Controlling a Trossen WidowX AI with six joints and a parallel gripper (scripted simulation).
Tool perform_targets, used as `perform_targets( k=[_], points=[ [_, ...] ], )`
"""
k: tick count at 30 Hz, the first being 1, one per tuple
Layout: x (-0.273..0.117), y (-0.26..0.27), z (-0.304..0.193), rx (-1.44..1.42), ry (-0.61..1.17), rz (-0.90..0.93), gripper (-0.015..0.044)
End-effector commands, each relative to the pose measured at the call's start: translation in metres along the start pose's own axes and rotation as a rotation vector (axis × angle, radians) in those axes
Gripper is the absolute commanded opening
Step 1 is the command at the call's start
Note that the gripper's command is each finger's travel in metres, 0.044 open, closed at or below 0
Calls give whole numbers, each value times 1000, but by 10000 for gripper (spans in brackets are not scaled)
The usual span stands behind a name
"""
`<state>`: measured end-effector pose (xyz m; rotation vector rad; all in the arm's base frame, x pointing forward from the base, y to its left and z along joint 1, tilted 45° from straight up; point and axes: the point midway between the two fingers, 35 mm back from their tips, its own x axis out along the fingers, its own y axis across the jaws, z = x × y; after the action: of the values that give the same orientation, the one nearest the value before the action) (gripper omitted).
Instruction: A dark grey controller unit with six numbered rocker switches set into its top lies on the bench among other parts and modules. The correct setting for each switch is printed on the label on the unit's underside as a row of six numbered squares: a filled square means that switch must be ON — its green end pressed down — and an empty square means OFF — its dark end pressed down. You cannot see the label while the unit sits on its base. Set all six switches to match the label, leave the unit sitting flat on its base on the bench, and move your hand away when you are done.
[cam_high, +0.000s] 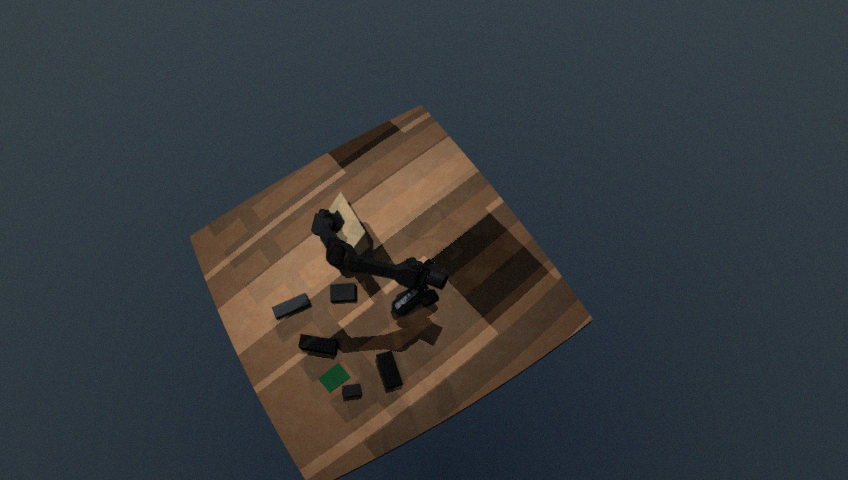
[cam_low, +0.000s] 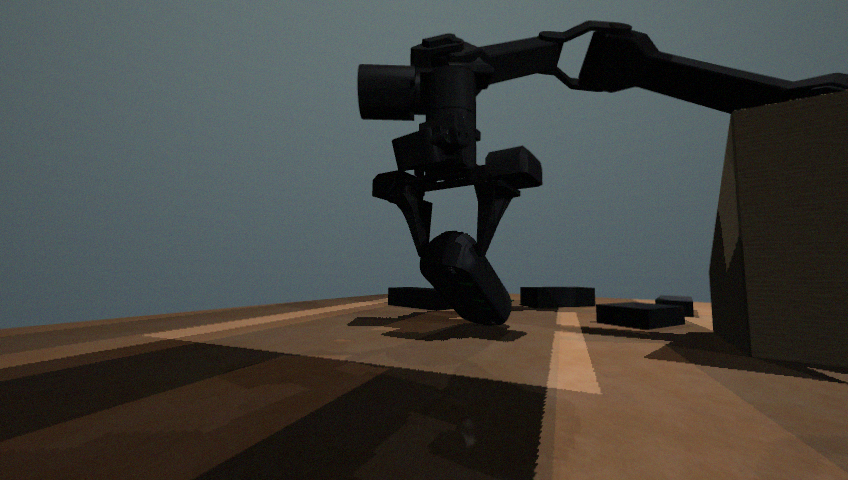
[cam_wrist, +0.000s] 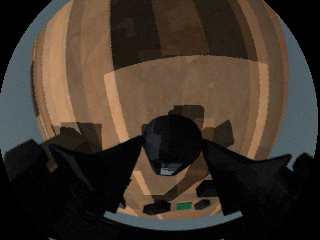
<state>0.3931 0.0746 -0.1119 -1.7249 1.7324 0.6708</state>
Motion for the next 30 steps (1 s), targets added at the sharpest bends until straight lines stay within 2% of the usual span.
perform_targets(
  k=[1, 30],
  points=[
    [-4, -1, -5, 4, 3, -2, 336],
    [-18, 0, -23, 3, 3, -2, 336]
  ],
)
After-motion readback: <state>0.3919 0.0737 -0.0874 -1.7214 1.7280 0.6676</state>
